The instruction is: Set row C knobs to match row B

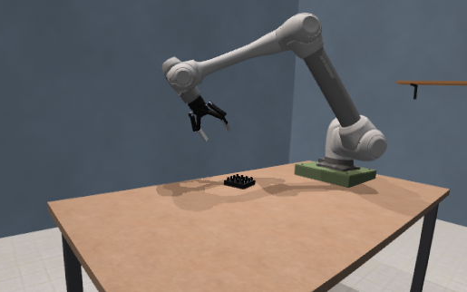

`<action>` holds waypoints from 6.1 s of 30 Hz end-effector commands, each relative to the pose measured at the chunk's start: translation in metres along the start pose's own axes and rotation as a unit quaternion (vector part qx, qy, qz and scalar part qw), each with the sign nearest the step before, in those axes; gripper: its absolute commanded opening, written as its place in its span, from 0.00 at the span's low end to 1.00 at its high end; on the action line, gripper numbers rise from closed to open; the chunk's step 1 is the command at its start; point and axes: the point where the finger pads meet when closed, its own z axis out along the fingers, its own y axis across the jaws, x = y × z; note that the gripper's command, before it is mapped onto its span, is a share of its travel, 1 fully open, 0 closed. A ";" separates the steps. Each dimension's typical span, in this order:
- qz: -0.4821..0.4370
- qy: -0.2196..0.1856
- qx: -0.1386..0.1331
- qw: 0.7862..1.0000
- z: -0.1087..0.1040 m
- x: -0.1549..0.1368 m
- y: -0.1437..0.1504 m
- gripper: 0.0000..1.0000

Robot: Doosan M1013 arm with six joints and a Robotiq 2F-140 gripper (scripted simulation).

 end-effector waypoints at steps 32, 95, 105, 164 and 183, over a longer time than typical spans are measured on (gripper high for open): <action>0.004 0.117 -0.132 0.984 0.085 0.047 -0.016 1.00; 0.013 0.218 -0.225 0.950 0.142 0.070 -0.043 1.00; 0.013 0.218 -0.225 0.950 0.142 0.070 -0.043 1.00; 0.013 0.217 -0.226 0.950 0.148 0.058 -0.043 1.00; 0.013 0.217 -0.226 0.950 0.164 0.029 -0.044 1.00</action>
